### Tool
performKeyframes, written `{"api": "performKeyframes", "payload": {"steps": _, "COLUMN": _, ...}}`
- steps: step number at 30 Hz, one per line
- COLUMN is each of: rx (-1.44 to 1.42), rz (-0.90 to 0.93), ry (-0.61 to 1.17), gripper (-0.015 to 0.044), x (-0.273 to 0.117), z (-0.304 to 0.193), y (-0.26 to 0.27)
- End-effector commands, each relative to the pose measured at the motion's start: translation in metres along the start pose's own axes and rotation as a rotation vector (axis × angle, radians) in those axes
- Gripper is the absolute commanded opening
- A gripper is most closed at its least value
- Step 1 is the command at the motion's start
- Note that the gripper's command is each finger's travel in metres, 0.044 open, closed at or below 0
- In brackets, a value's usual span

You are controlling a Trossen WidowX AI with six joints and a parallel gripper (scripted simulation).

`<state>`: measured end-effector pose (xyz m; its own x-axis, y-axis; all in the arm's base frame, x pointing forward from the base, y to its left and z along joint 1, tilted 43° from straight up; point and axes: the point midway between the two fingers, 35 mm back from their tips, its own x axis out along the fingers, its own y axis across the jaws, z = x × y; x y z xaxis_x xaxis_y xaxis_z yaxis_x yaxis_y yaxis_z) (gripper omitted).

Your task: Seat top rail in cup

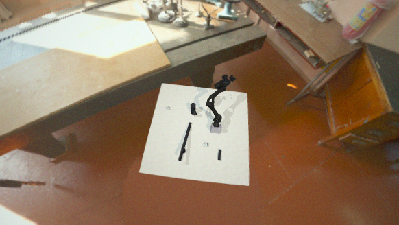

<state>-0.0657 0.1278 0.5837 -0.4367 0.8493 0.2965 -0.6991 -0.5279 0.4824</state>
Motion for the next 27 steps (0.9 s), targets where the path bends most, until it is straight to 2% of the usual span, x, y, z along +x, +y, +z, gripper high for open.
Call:
{"api": "performKeyframes", "payload": {"steps": 1, "rx": 0.0, "rz": 0.004, "ry": 0.001, "gripper": 0.0426, "x": 0.0, "z": 0.0, "y": 0.001}}
{"api": "performKeyframes", "payload": {"steps": 7, "rx": -0.008, "rz": 0.173, "ry": 0.049, "gripper": 0.044, "x": -0.009, "z": -0.018, "y": 0.048}}
{"api": "performKeyframes", "payload": {"steps": 13, "rx": -0.009, "rz": 0.447, "ry": 0.118, "gripper": 0.044, "x": -0.046, "z": -0.041, "y": 0.116}}
{"api": "performKeyframes", "payload": {"steps": 19, "rx": 0.003, "rz": 0.733, "ry": 0.18, "gripper": 0.044, "x": -0.108, "z": -0.056, "y": 0.171}}
{"api": "performKeyframes", "payload": {"steps": 27, "rx": 0.032, "rz": 1.127, "ry": 0.254, "gripper": 0.044, "x": -0.22, "z": -0.062, "y": 0.209}}
